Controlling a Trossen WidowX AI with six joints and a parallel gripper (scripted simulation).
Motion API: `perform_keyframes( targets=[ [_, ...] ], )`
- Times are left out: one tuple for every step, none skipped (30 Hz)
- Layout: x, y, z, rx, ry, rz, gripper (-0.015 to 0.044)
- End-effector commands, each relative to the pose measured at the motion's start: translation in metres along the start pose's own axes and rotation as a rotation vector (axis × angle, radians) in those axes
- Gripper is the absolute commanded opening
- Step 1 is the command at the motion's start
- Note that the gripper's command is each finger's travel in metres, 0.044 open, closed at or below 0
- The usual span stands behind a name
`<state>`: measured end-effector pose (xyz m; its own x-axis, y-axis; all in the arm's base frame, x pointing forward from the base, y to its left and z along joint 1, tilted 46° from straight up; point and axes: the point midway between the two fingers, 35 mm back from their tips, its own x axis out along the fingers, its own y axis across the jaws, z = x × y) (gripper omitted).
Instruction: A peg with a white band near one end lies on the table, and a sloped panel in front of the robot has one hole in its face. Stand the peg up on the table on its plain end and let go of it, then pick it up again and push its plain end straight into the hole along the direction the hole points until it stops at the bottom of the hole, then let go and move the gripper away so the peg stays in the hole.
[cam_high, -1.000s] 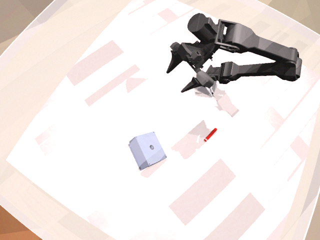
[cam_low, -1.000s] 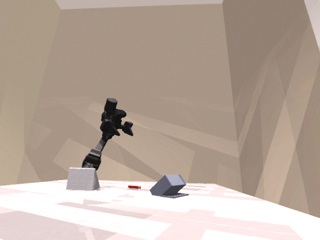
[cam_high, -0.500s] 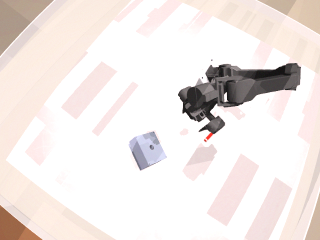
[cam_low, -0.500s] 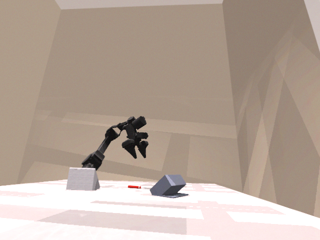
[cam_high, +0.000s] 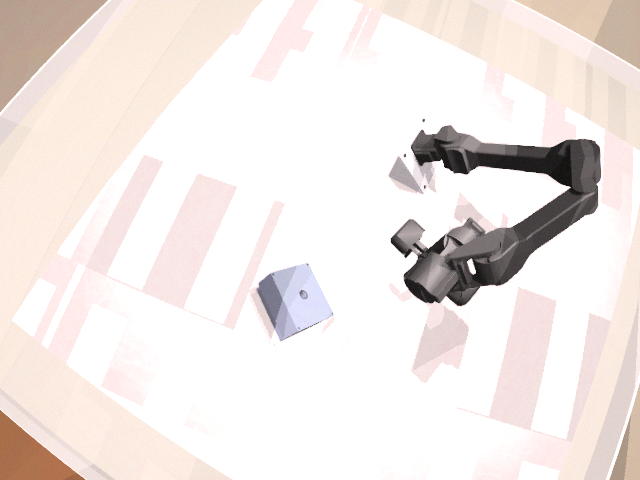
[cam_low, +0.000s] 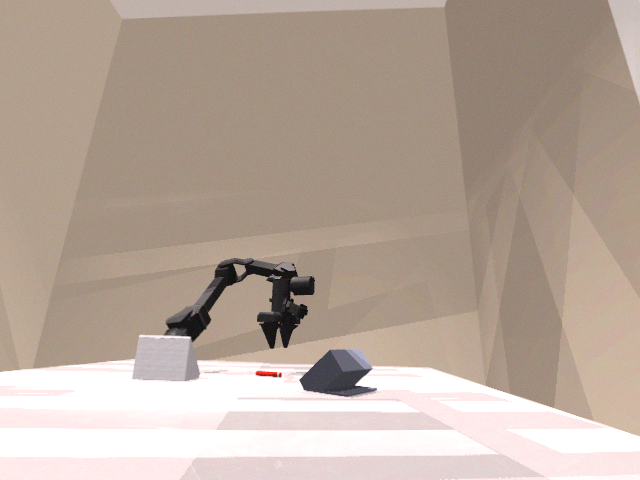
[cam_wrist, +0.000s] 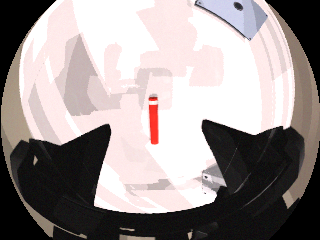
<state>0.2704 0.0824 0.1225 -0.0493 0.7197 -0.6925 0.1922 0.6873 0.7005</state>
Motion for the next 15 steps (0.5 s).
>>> perform_keyframes(
  targets=[
    [0.002,0.003,-0.001,0.003,0.012,-0.009,0.044],
    [0.004,0.003,-0.001,0.003,0.011,-0.01,0.044],
    [0.005,0.002,-0.001,0.003,0.011,-0.01,0.044],
    [0.007,0.002,-0.001,0.003,0.011,-0.01,0.044],
    [0.008,0.002,-0.001,0.003,0.011,-0.011,0.044],
    [0.01,0.002,0.0,0.003,0.011,-0.011,0.044],
    [0.012,0.002,0.0,0.003,0.011,-0.011,0.044],
    [0.013,0.002,0.0,0.003,0.011,-0.011,0.044],
    [0.015,0.002,0.0,0.003,0.011,-0.011,0.044],
    [0.017,0.002,0.0,0.003,0.011,-0.012,0.044],
    [0.018,0.002,0.0,0.003,0.011,-0.012,0.044],
    [0.02,0.002,0.0,0.003,0.011,-0.012,0.044],
    [0.021,0.002,0.0,0.003,0.011,-0.012,0.044],
    [0.023,0.002,0.0,0.003,0.011,-0.012,0.044],
    [0.025,0.002,0.0,0.003,0.011,-0.012,0.044]
  ],
)
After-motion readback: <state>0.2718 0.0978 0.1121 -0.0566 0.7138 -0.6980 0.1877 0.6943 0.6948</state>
